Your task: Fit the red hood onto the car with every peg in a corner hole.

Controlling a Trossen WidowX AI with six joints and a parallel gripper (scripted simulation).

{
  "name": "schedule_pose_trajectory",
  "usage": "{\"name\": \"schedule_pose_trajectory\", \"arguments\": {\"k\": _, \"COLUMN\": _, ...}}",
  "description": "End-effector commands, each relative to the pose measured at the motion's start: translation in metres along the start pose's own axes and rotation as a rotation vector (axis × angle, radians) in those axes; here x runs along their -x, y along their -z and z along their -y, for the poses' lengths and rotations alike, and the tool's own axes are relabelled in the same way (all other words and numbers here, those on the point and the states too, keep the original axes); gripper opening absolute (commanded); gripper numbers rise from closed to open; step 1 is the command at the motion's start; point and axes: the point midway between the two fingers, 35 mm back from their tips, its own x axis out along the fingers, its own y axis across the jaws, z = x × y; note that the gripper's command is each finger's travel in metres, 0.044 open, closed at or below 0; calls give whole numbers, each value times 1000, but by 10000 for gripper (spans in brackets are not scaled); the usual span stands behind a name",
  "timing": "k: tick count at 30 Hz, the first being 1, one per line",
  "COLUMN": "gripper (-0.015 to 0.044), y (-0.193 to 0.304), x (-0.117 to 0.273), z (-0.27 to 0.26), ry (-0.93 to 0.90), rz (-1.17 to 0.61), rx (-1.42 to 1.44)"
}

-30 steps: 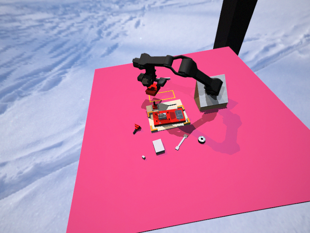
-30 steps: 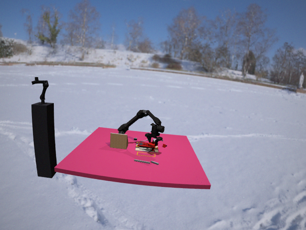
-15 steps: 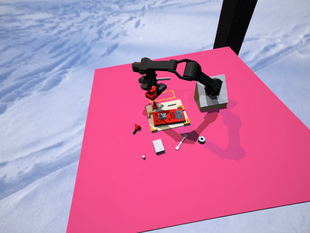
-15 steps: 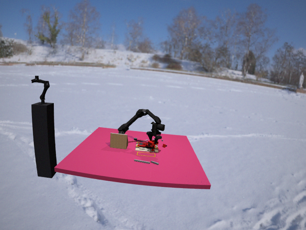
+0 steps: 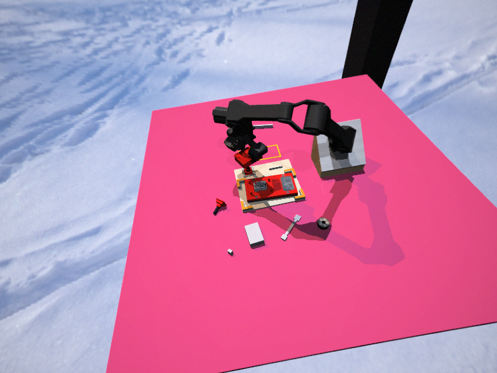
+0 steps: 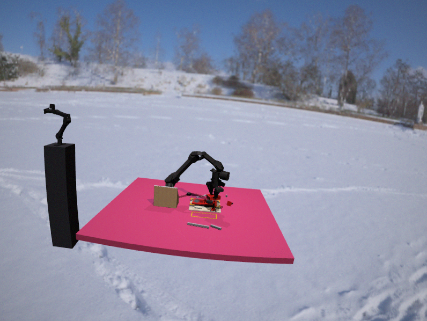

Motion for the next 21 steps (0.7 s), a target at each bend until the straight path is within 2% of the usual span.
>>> {"name": "schedule_pose_trajectory", "arguments": {"k": 1, "gripper": 0, "y": -6, "x": 2, "z": -14, "ry": 1, "rz": 10, "rx": -72}}
{"name": "schedule_pose_trajectory", "arguments": {"k": 21, "gripper": 0, "y": -19, "x": 2, "z": -70, "ry": -9, "rz": 11, "rx": -367}}
